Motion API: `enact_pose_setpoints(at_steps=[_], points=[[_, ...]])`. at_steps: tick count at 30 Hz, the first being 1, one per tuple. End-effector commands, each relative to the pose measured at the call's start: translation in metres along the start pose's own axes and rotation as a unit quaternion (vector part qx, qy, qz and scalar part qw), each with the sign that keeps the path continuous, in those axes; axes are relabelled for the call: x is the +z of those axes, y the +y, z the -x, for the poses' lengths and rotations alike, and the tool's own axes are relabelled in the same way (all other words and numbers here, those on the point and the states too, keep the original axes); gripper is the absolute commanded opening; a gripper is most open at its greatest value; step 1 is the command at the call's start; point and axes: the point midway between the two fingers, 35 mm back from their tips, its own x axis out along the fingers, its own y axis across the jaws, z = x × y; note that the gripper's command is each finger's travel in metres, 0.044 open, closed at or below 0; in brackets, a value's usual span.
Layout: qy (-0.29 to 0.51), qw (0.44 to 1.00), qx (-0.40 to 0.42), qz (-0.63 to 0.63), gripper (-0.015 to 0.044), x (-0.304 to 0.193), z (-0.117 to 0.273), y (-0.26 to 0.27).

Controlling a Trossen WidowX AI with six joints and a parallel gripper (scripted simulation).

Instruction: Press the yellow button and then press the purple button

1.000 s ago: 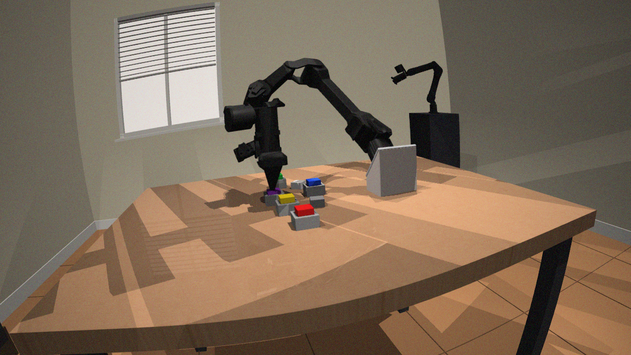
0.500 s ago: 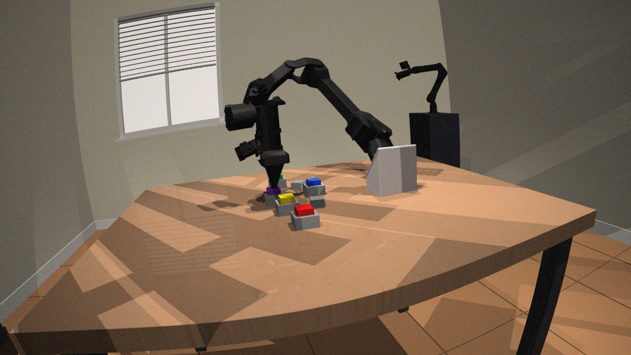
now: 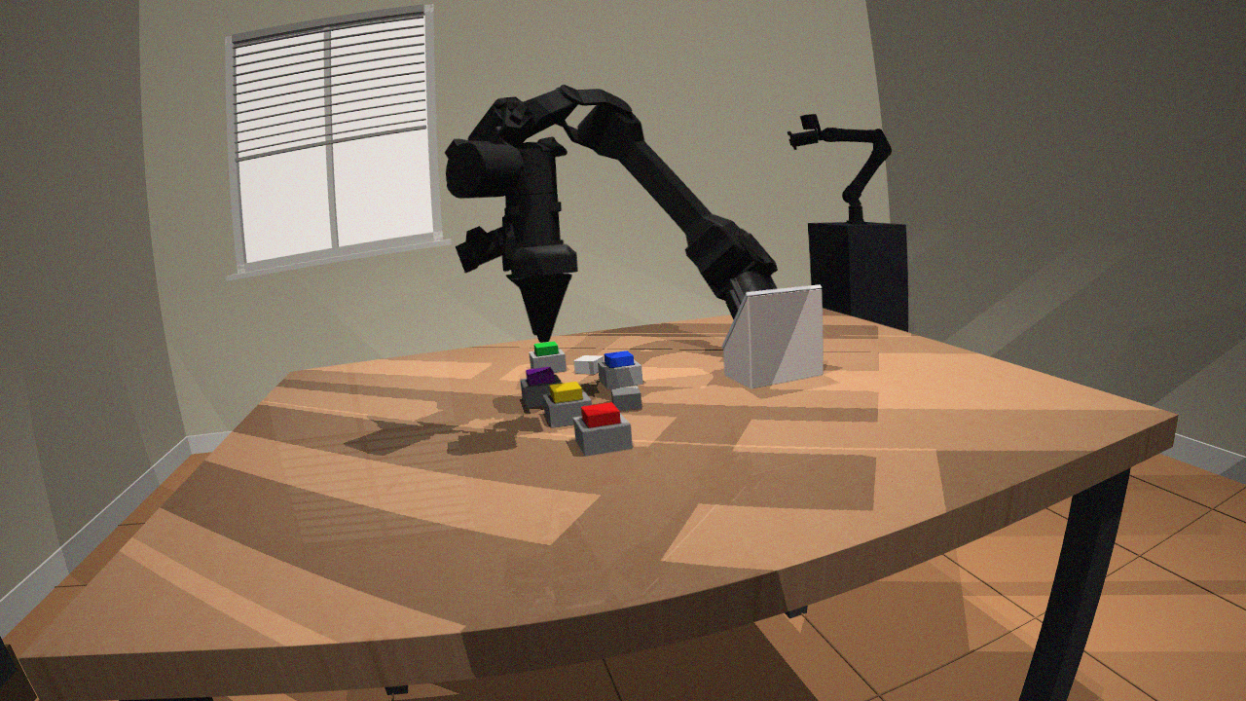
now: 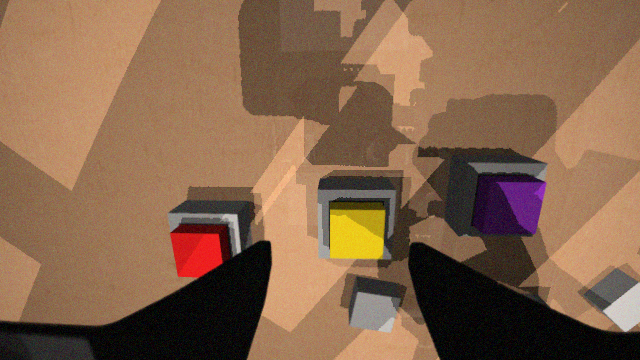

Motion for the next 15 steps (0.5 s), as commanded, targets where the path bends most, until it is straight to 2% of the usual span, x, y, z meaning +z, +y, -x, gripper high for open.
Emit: enact_pose_setpoints(at_steps=[1,4,8,15], points=[[-0.001,1.000,0.001,0.002,0.0335,-0.016,0.014,0.056],[0.005,1.000,-0.004,0.006,0.0400,-0.039,0.023,0.103],[0.009,1.000,-0.012,0.007,0.0400,-0.060,0.026,0.134],[0.009,1.000,-0.013,0.007,0.0400,-0.061,0.026,0.135]])
